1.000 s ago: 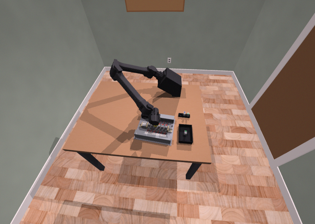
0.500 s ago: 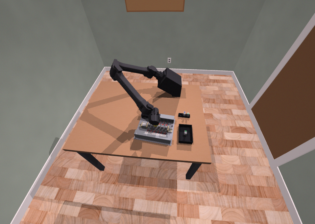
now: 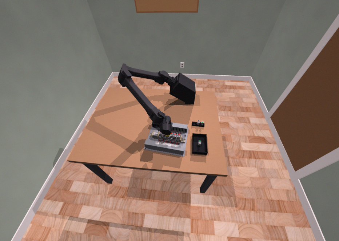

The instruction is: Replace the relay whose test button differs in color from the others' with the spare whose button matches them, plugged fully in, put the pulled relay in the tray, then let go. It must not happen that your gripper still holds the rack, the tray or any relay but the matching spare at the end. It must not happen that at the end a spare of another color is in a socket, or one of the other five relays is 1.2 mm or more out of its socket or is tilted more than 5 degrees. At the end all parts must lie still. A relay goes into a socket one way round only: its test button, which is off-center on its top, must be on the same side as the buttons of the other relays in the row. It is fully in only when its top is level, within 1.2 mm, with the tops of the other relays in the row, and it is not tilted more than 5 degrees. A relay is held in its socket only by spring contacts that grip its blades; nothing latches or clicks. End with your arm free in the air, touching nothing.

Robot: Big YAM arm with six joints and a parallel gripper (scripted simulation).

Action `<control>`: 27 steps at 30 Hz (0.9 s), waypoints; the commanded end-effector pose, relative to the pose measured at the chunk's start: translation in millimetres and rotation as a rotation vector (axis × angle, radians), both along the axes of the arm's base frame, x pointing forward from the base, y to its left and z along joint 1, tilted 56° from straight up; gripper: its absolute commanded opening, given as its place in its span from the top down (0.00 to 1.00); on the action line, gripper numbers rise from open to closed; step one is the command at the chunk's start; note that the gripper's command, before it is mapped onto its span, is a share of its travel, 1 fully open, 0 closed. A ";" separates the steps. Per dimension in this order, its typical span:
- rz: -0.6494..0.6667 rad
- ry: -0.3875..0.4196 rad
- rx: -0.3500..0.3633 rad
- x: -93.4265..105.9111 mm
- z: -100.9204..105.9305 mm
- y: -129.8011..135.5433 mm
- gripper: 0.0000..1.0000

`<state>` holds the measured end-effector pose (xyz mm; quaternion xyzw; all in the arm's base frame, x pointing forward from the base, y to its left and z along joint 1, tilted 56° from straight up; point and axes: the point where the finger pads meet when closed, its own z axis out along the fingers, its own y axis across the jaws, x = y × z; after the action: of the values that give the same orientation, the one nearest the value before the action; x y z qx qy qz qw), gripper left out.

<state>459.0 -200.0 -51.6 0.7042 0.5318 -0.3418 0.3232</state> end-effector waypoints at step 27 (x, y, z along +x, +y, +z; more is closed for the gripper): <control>-0.017 -0.023 -0.008 2.7 7.3 -12.1 1.00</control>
<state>459.4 -200.3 -51.7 0.7048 0.5311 -0.3409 0.3240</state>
